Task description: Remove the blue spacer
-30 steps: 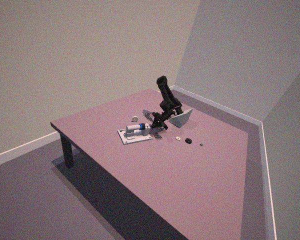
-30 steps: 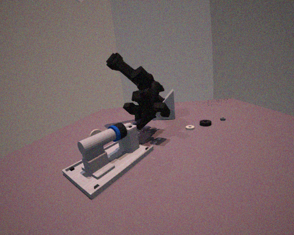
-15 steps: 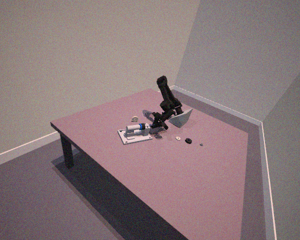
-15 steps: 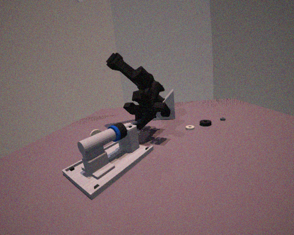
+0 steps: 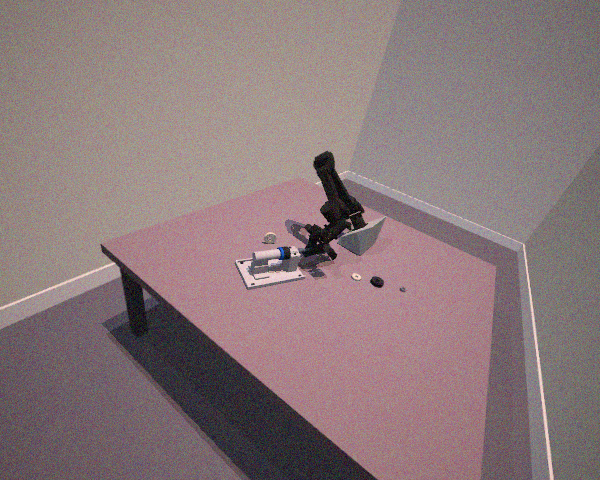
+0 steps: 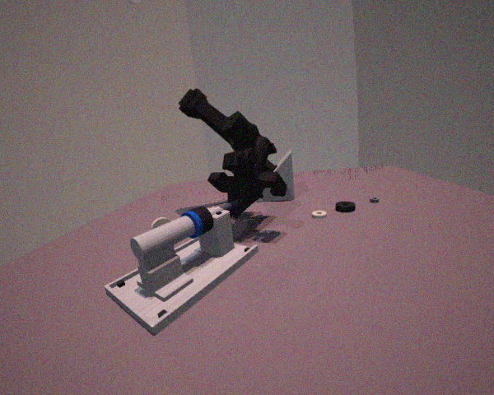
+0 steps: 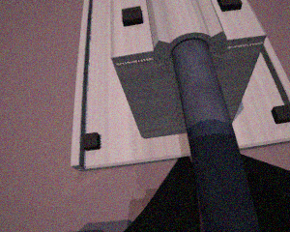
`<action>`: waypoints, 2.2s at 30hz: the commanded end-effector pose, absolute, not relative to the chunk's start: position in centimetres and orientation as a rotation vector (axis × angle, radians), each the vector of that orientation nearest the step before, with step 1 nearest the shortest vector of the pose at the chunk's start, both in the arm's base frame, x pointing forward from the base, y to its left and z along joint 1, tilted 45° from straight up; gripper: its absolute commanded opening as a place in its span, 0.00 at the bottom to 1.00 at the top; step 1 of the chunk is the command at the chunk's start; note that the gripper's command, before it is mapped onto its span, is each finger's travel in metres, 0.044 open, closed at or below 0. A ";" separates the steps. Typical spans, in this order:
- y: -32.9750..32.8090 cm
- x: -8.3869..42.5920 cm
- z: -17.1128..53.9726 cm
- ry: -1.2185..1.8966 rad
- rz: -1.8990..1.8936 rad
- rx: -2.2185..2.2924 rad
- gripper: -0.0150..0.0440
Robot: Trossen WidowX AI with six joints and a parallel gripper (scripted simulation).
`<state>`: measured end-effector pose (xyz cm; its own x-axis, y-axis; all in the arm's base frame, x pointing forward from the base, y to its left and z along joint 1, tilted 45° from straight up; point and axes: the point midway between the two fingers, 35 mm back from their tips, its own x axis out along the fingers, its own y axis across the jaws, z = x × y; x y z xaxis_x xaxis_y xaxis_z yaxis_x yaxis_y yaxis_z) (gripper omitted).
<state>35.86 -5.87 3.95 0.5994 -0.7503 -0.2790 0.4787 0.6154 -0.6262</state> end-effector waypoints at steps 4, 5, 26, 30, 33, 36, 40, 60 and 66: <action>-5.9 35.7 3.9 0.562 -0.756 -0.528 0.25; -5.8 35.7 3.9 0.562 -0.756 -0.528 0.25; -5.7 35.5 3.8 0.562 -0.756 -0.528 0.25; -5.7 35.4 3.8 0.562 -0.756 -0.528 0.25; -5.7 35.4 3.8 0.562 -0.756 -0.528 0.25; -5.7 35.3 3.8 0.562 -0.756 -0.528 0.25; -5.7 35.3 3.8 0.562 -0.756 -0.528 0.25; -5.6 35.1 3.7 0.562 -0.756 -0.528 0.25; -5.6 35.0 3.7 0.563 -0.756 -0.528 0.25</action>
<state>35.11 -5.55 3.66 0.5992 -0.7501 -0.2797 0.4782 0.6156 -0.6264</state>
